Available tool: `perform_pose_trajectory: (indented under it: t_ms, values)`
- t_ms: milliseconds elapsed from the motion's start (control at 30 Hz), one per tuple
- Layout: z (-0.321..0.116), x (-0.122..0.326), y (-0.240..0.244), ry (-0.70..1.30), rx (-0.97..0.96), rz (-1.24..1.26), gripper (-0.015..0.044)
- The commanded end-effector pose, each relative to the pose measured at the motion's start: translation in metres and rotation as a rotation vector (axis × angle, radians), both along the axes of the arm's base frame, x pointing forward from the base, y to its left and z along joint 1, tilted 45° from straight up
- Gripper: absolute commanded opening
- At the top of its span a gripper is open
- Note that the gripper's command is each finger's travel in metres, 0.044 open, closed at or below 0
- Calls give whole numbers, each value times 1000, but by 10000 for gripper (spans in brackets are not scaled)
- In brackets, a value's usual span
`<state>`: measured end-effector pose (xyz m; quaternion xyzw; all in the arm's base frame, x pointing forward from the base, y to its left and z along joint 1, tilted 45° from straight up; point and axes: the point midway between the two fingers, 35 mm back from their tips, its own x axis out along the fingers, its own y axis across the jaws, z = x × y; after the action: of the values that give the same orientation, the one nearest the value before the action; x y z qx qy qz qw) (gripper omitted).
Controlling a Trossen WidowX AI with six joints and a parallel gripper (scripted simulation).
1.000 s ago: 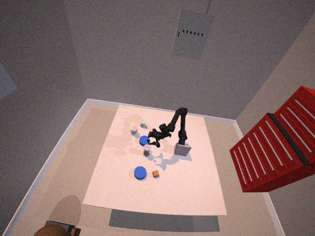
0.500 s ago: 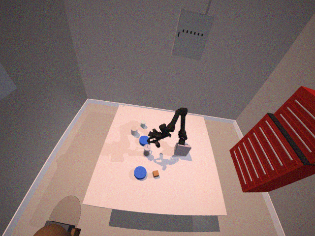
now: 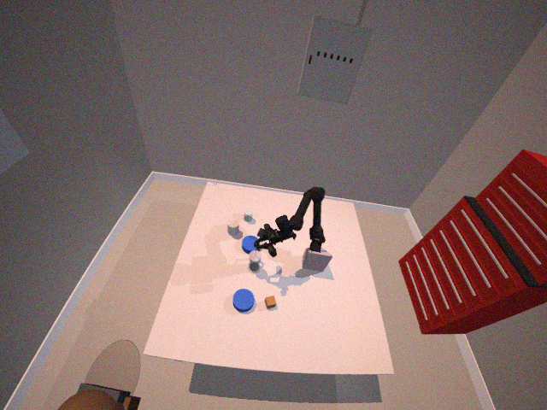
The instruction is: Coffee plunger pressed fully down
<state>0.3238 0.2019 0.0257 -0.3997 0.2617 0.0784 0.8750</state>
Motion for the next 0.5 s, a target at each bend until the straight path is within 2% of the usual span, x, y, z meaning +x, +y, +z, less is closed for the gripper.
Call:
perform_pose_trajectory:
  t_ms: [0,467]
  values:
    - [-12,0,-8,18,-12,-2,122]
    - [-29,5,-22,20,-12,-3,122]
